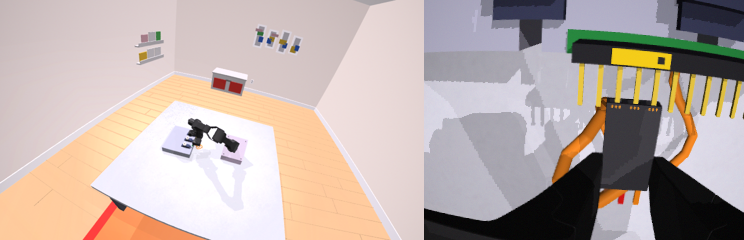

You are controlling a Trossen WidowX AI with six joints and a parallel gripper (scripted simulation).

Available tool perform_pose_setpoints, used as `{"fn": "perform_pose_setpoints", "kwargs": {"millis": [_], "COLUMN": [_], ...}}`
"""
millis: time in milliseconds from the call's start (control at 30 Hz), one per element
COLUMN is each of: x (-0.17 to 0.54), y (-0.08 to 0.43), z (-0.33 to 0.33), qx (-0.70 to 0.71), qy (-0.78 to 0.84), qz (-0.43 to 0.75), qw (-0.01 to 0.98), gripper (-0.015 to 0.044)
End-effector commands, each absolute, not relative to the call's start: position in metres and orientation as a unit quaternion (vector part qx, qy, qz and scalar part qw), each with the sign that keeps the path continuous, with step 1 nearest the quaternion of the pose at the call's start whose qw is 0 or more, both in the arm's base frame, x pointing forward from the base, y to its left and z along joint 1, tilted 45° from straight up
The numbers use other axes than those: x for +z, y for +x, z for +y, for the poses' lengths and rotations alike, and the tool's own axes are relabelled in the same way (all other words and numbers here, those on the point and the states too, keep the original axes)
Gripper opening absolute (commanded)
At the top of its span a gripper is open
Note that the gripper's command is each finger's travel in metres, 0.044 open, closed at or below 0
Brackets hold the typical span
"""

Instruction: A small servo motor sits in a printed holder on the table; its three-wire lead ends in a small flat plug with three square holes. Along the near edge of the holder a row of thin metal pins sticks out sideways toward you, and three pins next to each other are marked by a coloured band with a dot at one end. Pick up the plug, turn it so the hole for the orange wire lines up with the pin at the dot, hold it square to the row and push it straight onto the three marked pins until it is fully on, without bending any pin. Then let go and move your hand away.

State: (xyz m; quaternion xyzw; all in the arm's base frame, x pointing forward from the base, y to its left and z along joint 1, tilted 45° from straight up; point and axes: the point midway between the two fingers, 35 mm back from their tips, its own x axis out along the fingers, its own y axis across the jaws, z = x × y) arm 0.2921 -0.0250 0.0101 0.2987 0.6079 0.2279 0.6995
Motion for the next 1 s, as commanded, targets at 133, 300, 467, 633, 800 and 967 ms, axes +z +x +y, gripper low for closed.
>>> {"fn": "perform_pose_setpoints", "kwargs": {"millis": [133, 300, 467, 633, 800, 967], "x": [0.011, 0.012, 0.012, 0.013, 0.011, 0.016], "y": [0.298, 0.302, 0.305, 0.308, 0.305, 0.305], "z": [-0.026, -0.026, -0.027, -0.027, -0.027, -0.032], "qx": [0.228, 0.228, 0.228, 0.228, 0.228, 0.228], "qy": [0.303, 0.303, 0.303, 0.303, 0.303, 0.302], "qz": [0.607, 0.607, 0.607, 0.607, 0.607, 0.607], "qw": [0.699, 0.699, 0.699, 0.699, 0.699, 0.699], "gripper": [0.0, 0.0, 0.0, 0.0, 0.0131, 0.0263]}}
